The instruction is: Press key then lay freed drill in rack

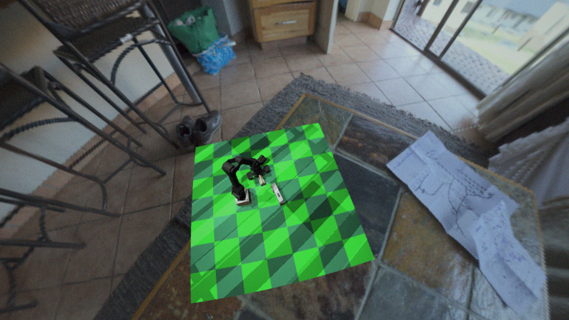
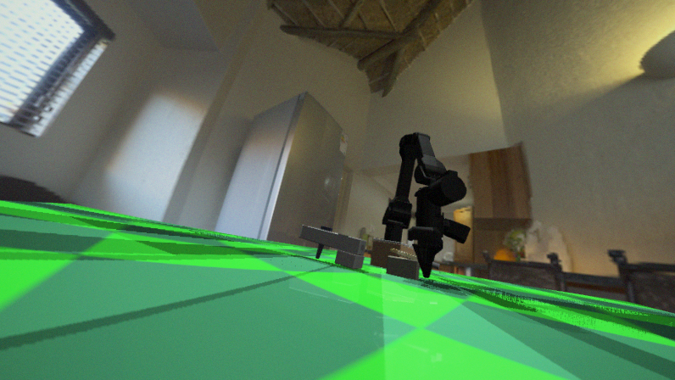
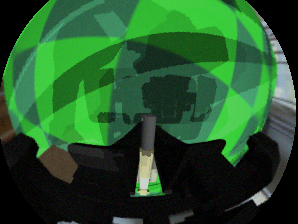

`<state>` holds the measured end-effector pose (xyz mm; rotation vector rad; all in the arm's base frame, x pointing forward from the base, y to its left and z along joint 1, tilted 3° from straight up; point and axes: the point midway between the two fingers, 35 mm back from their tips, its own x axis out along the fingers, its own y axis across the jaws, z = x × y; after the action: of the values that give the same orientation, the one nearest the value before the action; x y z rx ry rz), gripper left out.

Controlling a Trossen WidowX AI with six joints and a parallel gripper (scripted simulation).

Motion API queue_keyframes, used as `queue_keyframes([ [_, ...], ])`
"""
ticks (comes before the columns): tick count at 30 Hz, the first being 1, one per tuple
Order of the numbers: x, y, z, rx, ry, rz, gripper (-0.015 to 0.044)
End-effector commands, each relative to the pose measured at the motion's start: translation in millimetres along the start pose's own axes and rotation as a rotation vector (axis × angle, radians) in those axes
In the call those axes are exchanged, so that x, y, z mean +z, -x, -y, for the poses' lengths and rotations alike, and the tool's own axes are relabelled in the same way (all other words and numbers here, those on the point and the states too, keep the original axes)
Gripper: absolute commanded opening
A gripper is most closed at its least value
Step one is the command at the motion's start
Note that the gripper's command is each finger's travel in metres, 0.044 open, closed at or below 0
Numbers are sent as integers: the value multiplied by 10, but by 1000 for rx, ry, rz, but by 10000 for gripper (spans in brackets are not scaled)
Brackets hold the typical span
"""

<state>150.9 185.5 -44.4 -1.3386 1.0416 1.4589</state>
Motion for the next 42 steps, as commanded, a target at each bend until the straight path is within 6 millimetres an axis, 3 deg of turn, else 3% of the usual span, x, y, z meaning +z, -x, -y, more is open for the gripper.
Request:
queue_keyframes([
  [1, -72, -34, -14, 3, -1, -24, 0],
  [17, -72, -34, -14, 3, -1, -24, 0],
  [18, 0, 0, 0, 0, 0, 0, 26],
  [34, 0, 0, 0, 0, 0, 0, 440],
  [42, 0, 341, -19, 2, -1, -24, 440],
])
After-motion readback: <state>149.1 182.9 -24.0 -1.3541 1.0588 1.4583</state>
